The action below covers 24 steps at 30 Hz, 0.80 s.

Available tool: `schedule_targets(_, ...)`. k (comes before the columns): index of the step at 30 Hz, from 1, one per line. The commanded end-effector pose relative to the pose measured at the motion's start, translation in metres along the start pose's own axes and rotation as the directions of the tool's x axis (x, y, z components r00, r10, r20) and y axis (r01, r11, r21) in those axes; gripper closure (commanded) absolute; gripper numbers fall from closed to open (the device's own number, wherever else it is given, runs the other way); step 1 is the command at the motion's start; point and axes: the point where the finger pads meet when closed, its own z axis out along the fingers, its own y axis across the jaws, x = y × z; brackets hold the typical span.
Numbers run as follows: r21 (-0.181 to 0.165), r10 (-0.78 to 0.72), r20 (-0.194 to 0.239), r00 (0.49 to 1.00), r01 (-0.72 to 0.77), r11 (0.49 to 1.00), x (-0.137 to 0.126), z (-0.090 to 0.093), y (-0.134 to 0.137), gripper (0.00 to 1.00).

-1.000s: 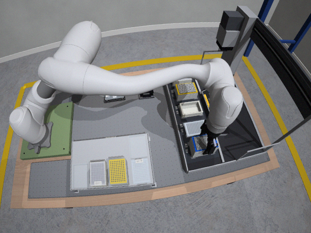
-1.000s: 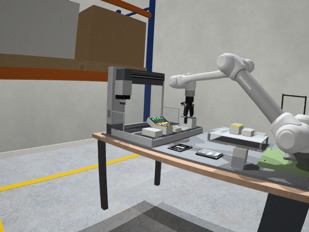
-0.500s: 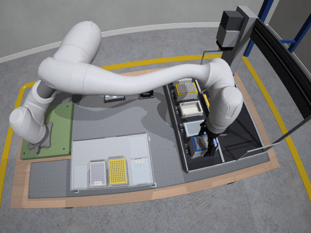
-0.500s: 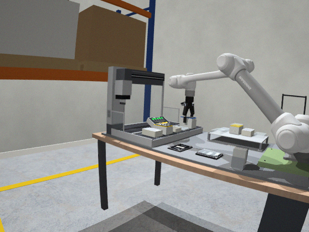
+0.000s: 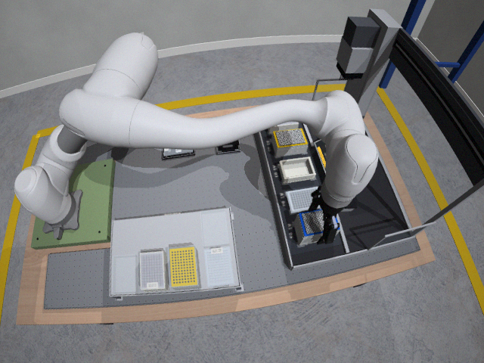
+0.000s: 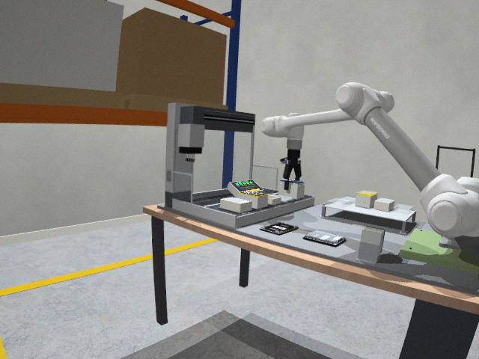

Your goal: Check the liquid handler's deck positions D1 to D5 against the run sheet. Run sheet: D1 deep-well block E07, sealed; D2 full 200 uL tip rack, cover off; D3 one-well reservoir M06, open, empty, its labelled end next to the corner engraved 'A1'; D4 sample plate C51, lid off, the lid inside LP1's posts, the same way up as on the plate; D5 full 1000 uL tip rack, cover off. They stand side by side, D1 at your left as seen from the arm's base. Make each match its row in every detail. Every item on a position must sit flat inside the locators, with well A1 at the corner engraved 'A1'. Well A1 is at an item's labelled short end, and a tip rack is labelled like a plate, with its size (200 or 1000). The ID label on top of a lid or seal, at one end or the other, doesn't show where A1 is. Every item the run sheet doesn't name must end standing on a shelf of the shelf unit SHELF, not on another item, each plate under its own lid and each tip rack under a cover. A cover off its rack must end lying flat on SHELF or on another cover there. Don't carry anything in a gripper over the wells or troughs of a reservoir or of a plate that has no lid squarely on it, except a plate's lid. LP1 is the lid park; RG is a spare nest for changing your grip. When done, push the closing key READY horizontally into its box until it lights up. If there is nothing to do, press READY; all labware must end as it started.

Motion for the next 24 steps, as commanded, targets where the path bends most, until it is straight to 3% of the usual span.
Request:
schedule_targets(1, 0.000, 0.000, -0.002, 1.000, 0.000, 1.000, 0.000, -0.002, 0.000, 0.21)
schedule_targets(10, 0.000, 0.000, -0.002, 1.000, 0.000, 1.000, 0.000, -0.002, 0.000, 0.21)
schedule_targets(24, 0.000, 0.000, -0.002, 1.000, 0.000, 1.000, 0.000, -0.022, 0.000, 0.21)
